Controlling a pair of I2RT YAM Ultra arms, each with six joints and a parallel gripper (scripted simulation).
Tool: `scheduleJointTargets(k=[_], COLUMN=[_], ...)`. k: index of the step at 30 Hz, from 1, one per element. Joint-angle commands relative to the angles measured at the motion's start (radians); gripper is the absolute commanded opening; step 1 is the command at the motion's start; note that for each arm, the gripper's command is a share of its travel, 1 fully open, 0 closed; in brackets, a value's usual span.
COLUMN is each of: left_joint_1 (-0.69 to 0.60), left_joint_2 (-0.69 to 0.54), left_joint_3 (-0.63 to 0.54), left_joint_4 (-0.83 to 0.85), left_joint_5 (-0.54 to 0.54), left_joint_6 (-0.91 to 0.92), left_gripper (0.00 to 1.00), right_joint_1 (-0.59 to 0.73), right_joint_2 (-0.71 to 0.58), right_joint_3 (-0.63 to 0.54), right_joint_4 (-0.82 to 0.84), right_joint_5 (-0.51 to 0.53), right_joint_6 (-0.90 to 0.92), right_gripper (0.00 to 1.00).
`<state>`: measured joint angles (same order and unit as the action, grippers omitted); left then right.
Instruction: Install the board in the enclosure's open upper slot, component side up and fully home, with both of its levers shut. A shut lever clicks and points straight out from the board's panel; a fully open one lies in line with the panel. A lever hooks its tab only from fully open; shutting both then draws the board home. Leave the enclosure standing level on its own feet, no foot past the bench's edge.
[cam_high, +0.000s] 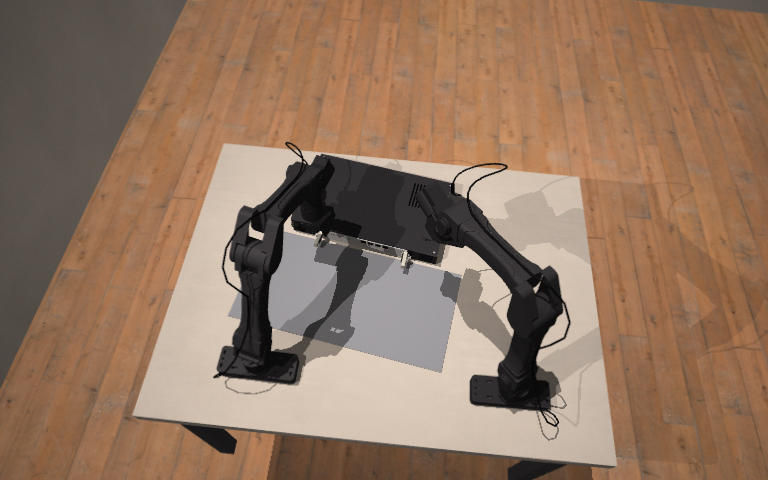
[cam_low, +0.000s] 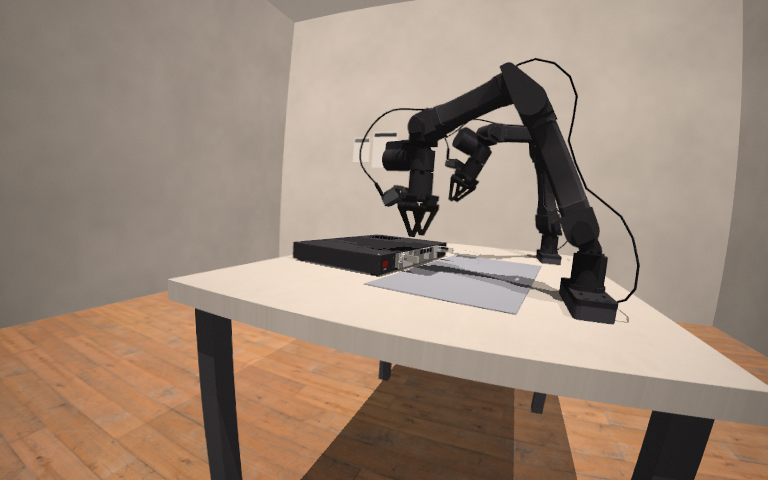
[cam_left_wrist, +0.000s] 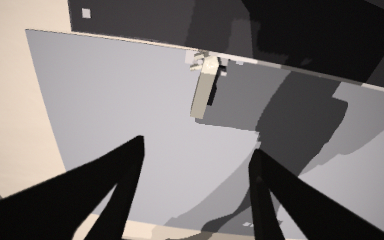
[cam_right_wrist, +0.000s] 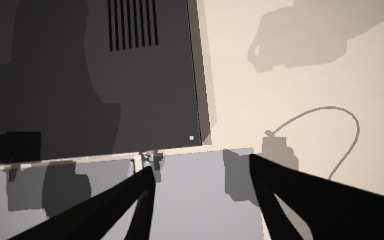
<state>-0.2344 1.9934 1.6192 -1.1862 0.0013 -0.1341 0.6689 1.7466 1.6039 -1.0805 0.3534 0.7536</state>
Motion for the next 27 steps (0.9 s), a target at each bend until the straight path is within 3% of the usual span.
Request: scheduleJointTargets(k=[1, 4, 8, 13, 19, 21, 27], left_joint_1=[-0.002, -0.002, -0.002, -0.002, -0.002, -0.002, -0.002], left_joint_2=[-0.012, -0.012, -0.012, -0.012, -0.012, -0.012, -0.012], left_joint_3=[0.016, 0.016, 0.016, 0.016, 0.016, 0.016, 0.016], left_joint_4=[-0.012, -0.012, -0.012, -0.012, -0.012, -0.012, -0.012], left_joint_5=[-0.002, -0.002, -0.002, -0.002, -0.002, -0.002, -0.002], left_joint_6=[-0.002, -0.002, -0.002, -0.002, -0.002, -0.002, -0.002], left_gripper=[0.64, 0.64, 0.64, 0.64, 0.64, 0.64, 0.64], right_joint_1=[-0.025, -0.033, -0.084, -0.166, -0.295, -0.295, -0.472], right_joint_2=[-0.126, -0.157, -0.31, -0.482, -0.619, -0.619, -0.706], right_joint_3=[-0.063, -0.083, -0.187, -0.314, -0.416, -0.416, -0.512], right_joint_4=[0.128, 0.153, 0.31, 0.485, 0.714, 0.714, 0.931], right_joint_5=[0.098, 0.108, 0.15, 0.123, 0.009, 0.009, -0.182], right_joint_6=[-0.104, -0.129, -0.285, -0.45, -0.641, -0.641, -0.75], right_gripper=[0.64, 0.64, 0.64, 0.64, 0.64, 0.64, 0.64])
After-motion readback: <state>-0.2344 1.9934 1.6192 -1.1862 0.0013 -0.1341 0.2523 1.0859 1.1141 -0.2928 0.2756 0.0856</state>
